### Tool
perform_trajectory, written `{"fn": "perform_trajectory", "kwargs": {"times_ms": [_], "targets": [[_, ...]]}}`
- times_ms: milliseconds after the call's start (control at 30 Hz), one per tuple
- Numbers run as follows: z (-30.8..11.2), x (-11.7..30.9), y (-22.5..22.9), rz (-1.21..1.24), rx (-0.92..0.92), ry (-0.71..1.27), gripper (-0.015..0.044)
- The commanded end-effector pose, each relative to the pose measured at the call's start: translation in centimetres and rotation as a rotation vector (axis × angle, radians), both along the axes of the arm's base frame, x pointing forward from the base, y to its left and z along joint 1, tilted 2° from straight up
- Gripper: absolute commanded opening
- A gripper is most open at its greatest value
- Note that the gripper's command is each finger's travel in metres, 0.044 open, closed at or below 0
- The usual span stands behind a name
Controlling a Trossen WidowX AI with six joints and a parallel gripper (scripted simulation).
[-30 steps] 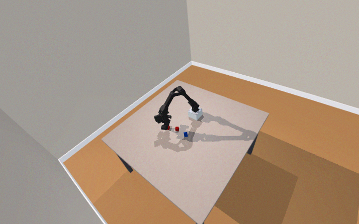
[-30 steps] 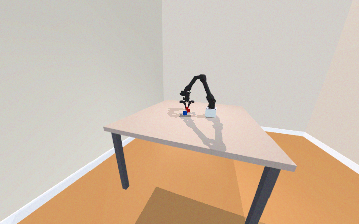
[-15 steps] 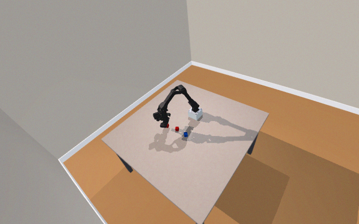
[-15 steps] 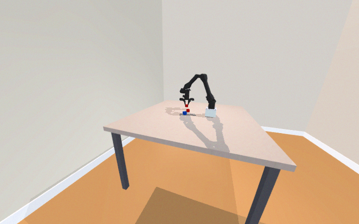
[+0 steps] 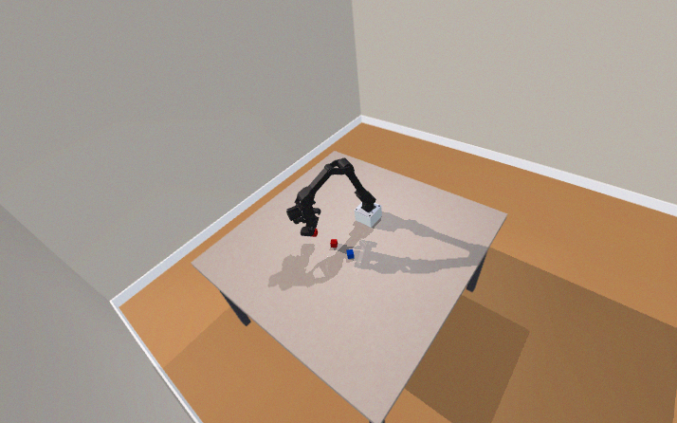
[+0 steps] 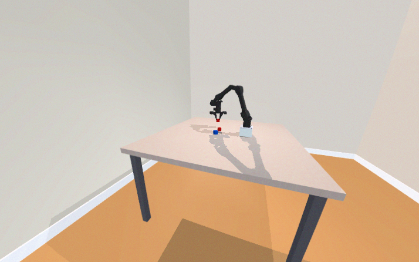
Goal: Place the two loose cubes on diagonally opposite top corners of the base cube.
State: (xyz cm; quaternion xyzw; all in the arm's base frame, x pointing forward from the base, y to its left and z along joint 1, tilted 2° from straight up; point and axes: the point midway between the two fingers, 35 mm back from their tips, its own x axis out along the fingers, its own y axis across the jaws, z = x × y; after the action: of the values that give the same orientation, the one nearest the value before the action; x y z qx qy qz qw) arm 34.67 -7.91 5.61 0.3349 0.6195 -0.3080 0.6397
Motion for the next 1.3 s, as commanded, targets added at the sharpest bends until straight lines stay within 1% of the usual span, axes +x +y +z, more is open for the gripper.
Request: {"fn": "perform_trajectory", "kwargs": {"times_ms": [0, 233, 400, 1267], "targets": [[1.4, 0.0, 0.0, -0.008, -0.004, -0.014, 0.0105], [3.2, -0.4, 0.0, -0.018, -0.005, -0.006, 0.0105], [3.3, -0.4, 0.2, -0.009, -0.006, -0.006, 0.0105], [2.2, -1.4, 8.1, 0.393, -0.02, -0.03, 0.0105]]}}
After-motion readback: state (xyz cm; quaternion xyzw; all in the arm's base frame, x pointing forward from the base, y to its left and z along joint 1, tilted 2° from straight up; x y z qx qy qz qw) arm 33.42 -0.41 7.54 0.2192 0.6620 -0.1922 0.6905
